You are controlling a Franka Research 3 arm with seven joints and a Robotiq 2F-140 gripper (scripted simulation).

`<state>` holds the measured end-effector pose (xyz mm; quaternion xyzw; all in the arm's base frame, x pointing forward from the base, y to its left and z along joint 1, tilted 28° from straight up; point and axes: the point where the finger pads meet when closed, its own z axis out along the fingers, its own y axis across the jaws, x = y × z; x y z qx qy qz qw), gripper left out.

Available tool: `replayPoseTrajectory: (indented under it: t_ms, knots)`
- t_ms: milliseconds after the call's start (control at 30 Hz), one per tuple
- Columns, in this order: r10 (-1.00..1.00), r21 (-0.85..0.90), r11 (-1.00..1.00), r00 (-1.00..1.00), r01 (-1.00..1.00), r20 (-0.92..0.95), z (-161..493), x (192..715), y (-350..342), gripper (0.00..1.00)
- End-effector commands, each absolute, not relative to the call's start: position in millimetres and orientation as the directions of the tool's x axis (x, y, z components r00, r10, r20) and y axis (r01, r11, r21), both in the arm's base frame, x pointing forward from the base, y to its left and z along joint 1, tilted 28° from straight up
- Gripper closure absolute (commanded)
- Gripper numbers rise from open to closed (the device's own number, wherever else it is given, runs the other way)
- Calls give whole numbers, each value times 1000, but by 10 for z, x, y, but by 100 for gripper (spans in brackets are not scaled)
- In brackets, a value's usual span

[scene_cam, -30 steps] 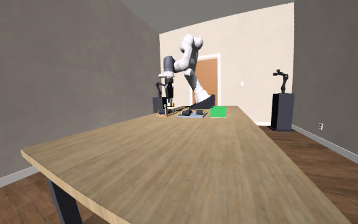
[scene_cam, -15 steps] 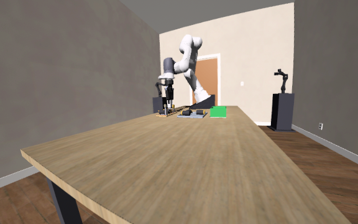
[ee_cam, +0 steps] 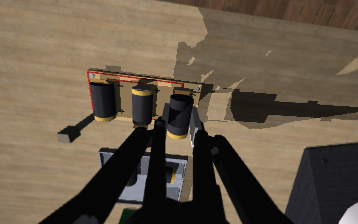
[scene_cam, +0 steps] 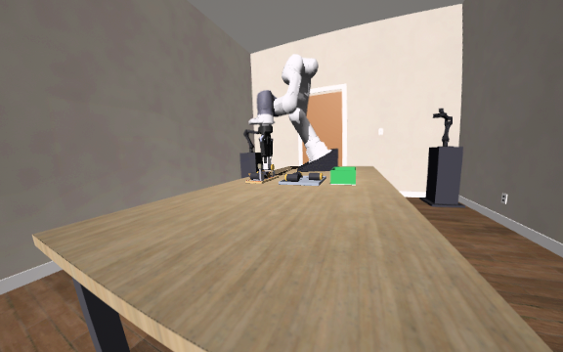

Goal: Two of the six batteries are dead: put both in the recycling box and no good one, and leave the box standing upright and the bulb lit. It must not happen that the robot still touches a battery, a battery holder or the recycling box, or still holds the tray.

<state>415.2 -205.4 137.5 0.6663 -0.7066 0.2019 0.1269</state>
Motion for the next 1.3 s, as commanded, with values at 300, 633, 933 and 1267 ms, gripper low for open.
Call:
replayPoseTrajectory:
  t_ms: [300,633,933,1267]
  knots:
    - [-890,-120,30,-81,-992,449,1379,4167,-2058,84]
    - [-890,-120,30,-81,-992,449,1369,4168,-2063,84]
    - [-890,-120,30,-81,-992,449,1260,4179,-2119,84]
    - [-890,-120,30,-81,-992,449,1143,4192,-2179,84]
